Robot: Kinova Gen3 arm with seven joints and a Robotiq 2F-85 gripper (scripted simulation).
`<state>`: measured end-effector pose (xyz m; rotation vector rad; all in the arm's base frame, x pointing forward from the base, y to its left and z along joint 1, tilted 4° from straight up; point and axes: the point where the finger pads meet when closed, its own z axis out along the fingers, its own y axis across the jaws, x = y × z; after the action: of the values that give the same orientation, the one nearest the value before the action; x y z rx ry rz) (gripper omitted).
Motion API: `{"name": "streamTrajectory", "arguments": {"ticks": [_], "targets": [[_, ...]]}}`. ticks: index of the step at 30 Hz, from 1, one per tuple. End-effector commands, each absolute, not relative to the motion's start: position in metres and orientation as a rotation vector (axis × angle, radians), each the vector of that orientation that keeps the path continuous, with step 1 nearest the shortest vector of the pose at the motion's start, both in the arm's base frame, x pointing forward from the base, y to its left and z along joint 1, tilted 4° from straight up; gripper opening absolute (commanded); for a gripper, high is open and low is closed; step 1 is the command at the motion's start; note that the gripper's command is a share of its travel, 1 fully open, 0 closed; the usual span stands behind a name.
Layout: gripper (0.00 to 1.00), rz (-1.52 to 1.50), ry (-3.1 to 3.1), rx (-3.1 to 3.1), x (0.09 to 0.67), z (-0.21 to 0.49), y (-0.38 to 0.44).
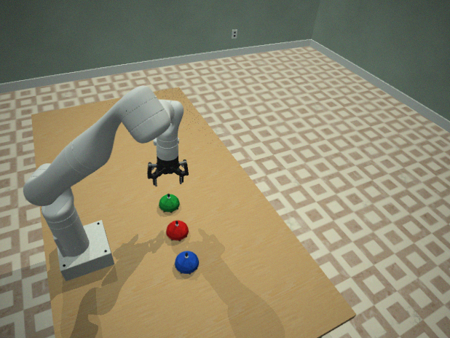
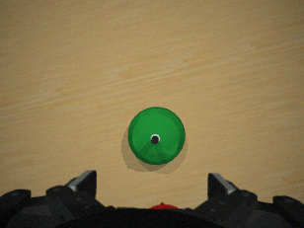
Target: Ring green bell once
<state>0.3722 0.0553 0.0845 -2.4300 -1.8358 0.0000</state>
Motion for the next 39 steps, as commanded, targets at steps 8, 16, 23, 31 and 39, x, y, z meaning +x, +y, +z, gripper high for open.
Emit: {"name": "streamTrajectory", "arguments": {"ticks": [8,16,23,31,39], "targets": [[1.0,-0.009,-1.878,-2.409,0.373,0.086,0.063],[1.0,-0.015,-1.904,-2.396,0.374,0.087,0.066],[1.0,-0.02,-1.925,-2.385,0.375,0.087,0.069],[1.0,-0.028,-1.955,-2.37,0.376,0.088,0.074],[1.0,-0.032,-1.972,-2.361,0.377,0.088,0.076]]}}
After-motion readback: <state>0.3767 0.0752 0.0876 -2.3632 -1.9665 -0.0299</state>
